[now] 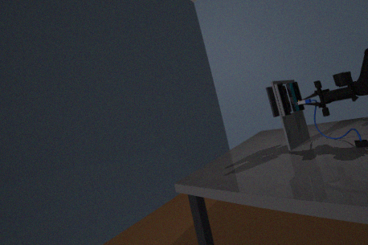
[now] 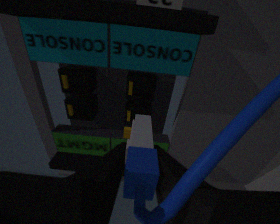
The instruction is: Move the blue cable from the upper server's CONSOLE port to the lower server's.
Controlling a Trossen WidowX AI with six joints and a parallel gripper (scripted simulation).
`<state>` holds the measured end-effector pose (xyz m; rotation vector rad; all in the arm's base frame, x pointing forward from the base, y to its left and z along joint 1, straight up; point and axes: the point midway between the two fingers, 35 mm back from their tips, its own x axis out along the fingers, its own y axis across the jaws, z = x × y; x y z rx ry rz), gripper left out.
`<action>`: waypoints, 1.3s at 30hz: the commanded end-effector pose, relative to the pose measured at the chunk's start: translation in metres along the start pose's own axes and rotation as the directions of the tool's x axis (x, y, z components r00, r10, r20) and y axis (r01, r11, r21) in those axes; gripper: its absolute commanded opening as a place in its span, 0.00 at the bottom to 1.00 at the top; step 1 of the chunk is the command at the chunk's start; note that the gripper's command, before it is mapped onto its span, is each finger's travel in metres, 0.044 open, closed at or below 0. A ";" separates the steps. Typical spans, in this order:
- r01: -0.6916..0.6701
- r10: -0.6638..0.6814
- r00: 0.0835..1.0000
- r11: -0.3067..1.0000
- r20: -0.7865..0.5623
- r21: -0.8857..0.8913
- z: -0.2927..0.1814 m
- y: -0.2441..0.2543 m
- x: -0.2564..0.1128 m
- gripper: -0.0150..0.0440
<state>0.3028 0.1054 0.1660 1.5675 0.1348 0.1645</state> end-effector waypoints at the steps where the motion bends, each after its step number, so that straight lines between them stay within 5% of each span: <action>1: 0.000 0.000 1.000 1.000 0.009 0.002 0.002 -0.002 -0.001 0.25; 39: -0.018 0.018 0.998 1.000 0.054 -0.003 0.009 0.000 0.015 0.25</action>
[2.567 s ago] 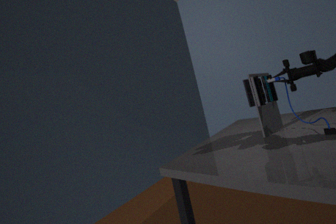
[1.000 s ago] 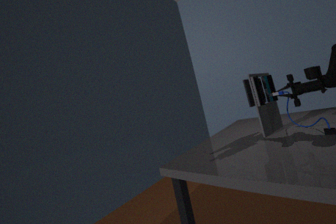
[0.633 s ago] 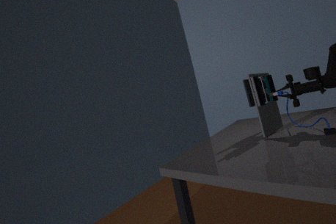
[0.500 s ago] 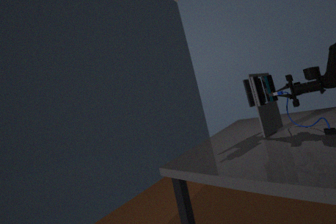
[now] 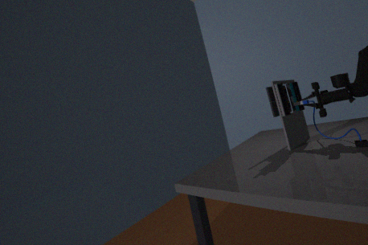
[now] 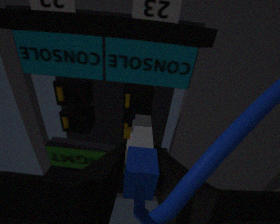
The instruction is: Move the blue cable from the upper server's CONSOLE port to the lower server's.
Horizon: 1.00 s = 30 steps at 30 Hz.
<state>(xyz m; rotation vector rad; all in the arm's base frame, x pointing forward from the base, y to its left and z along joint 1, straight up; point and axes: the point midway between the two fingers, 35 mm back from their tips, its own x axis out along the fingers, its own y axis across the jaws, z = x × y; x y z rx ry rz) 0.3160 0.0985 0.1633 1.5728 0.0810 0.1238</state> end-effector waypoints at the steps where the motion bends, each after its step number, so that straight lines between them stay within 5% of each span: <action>1: -0.010 0.010 1.000 1.000 -0.006 -0.004 -0.001 0.003 0.003 0.25; 30: -0.012 0.012 1.000 1.000 -0.005 -0.005 0.007 0.003 0.015 0.25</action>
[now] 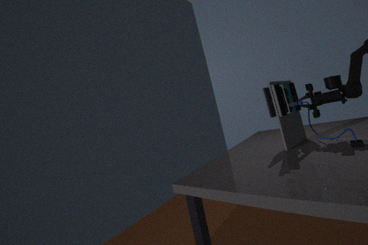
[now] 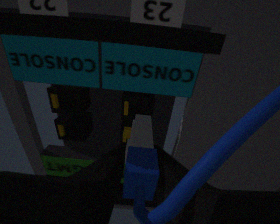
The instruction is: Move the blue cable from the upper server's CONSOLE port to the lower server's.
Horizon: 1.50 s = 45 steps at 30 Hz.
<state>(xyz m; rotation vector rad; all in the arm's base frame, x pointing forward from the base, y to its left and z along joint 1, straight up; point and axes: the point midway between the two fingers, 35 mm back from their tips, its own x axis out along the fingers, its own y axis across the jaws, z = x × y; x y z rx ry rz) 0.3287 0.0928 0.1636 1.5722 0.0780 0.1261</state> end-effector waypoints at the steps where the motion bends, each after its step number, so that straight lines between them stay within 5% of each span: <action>1: -0.009 0.009 1.000 1.000 -0.006 -0.004 0.000 0.002 0.003 0.25; 45: -0.012 0.012 1.000 1.000 -0.005 -0.005 0.008 0.002 0.017 0.25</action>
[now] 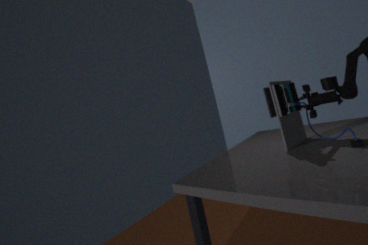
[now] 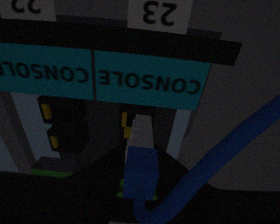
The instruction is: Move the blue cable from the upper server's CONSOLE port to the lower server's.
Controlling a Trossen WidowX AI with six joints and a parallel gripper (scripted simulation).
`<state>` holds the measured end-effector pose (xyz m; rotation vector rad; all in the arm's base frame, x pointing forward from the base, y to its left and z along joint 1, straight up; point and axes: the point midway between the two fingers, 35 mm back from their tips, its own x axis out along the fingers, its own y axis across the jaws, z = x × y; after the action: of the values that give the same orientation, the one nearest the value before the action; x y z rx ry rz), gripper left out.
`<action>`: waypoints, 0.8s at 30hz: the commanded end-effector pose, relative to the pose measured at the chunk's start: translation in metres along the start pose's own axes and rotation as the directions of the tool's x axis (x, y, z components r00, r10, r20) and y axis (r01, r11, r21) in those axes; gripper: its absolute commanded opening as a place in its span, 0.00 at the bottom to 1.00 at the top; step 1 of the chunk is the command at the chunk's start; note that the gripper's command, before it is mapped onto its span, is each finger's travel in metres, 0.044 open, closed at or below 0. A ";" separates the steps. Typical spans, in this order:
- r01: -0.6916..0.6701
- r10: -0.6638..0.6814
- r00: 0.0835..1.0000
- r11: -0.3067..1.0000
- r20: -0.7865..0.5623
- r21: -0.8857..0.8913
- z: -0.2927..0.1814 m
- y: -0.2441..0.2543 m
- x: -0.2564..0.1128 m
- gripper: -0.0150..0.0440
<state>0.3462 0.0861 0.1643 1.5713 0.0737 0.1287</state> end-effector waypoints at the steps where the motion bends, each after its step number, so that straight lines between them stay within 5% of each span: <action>1: -0.008 0.008 1.000 1.000 -0.006 -0.004 -0.001 0.002 0.001 0.25; 24: -0.009 0.009 1.000 1.000 -0.006 -0.004 0.000 -0.001 0.001 0.25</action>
<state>0.3474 0.0852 0.1642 1.5728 0.0680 0.1341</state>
